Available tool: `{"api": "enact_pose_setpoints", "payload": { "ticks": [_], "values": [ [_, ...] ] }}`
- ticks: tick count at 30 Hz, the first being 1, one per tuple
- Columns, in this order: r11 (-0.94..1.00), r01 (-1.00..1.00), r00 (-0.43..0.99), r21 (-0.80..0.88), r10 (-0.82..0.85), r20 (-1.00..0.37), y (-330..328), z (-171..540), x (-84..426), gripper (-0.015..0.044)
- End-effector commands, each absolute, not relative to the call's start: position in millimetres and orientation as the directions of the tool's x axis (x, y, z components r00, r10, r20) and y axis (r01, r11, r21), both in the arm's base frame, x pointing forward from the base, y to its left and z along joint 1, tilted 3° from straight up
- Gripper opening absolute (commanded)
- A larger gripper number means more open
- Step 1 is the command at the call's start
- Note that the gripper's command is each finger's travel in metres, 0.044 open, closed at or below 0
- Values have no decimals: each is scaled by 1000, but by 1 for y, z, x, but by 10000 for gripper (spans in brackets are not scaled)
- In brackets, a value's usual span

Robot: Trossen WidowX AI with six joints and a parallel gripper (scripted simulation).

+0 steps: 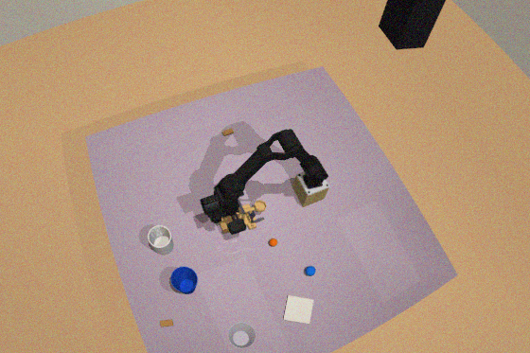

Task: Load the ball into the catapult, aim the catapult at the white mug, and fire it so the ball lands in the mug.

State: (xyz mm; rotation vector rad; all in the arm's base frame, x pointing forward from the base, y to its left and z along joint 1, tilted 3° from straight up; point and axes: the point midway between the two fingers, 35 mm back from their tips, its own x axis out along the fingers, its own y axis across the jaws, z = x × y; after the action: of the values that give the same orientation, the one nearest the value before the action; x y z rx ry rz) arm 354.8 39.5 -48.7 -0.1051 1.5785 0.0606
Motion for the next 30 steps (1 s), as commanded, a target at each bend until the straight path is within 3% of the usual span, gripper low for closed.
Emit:
{"api": "enact_pose_setpoints", "payload": {
  "ticks": [1,12,18,22,30],
  "values": [
    [994,-109,-14,-30,-32,-999,39,-52,352,440],
    [994,-105,-9,-28,-29,-1000,39,-49,354,151],
    [994,-105,-9,-28,-29,-1000,39,-49,354,111],
    [994,-105,-9,-30,-31,-999,40,-11,356,6],
    [994,-105,-12,-30,-32,-999,40,-3,356,0]
  ]
}}
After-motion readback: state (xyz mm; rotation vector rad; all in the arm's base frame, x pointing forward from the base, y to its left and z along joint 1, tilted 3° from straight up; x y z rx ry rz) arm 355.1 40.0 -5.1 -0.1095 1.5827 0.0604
